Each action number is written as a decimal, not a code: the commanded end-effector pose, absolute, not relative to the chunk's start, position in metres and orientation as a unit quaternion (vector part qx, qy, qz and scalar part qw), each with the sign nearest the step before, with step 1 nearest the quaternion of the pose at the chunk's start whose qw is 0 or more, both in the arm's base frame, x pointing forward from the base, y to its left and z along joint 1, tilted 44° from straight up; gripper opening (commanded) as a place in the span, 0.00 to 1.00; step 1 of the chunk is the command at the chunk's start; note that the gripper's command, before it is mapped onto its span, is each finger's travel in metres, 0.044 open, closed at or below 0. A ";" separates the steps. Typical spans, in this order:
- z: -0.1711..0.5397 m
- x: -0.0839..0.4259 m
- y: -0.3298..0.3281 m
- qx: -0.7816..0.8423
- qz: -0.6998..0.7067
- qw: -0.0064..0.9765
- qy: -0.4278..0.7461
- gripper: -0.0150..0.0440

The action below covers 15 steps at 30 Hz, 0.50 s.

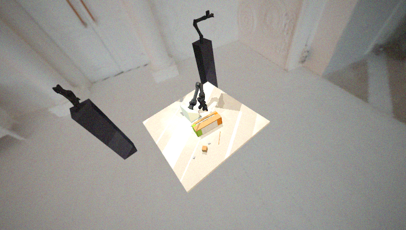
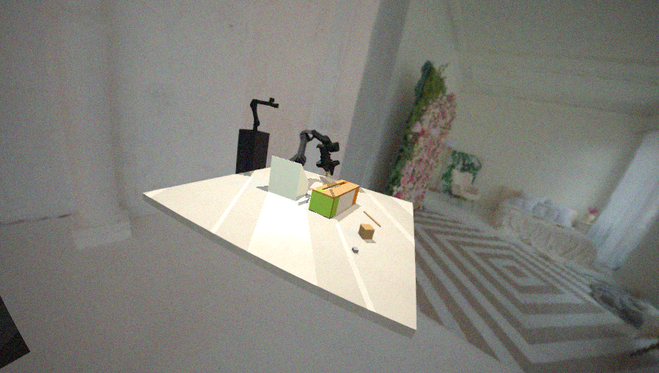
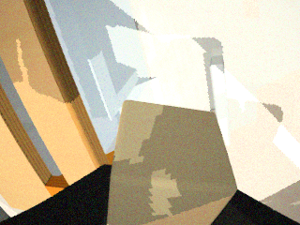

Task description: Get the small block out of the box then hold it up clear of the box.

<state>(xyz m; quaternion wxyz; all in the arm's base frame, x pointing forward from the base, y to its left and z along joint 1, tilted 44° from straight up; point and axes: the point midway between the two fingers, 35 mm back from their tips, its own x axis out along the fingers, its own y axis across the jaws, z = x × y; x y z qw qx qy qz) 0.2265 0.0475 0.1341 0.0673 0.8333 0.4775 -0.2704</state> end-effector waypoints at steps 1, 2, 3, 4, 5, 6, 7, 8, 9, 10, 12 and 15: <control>0.137 0.226 0.045 0.839 -0.303 -0.015 0.451 0.25; 0.138 0.226 0.044 0.840 -0.310 -0.034 0.444 0.25; 0.138 0.225 0.043 0.840 -0.317 -0.052 0.438 0.25; 0.139 0.225 0.042 0.839 -0.324 -0.071 0.431 0.25; 0.139 0.225 0.042 0.838 -0.331 -0.089 0.424 0.25; 0.140 0.225 0.041 0.837 -0.338 -0.108 0.417 0.25; 0.141 0.225 0.040 0.835 -0.344 -0.127 0.409 0.25; 0.141 0.224 0.039 0.833 -0.350 -0.145 0.402 0.25; 0.142 0.224 0.039 0.831 -0.357 -0.164 0.395 0.25; 0.142 0.224 0.038 0.829 -0.361 -0.179 0.388 0.25; 0.143 0.224 0.038 0.826 -0.365 -0.191 0.383 0.25; 0.143 0.224 0.038 0.826 -0.365 -0.191 0.383 0.25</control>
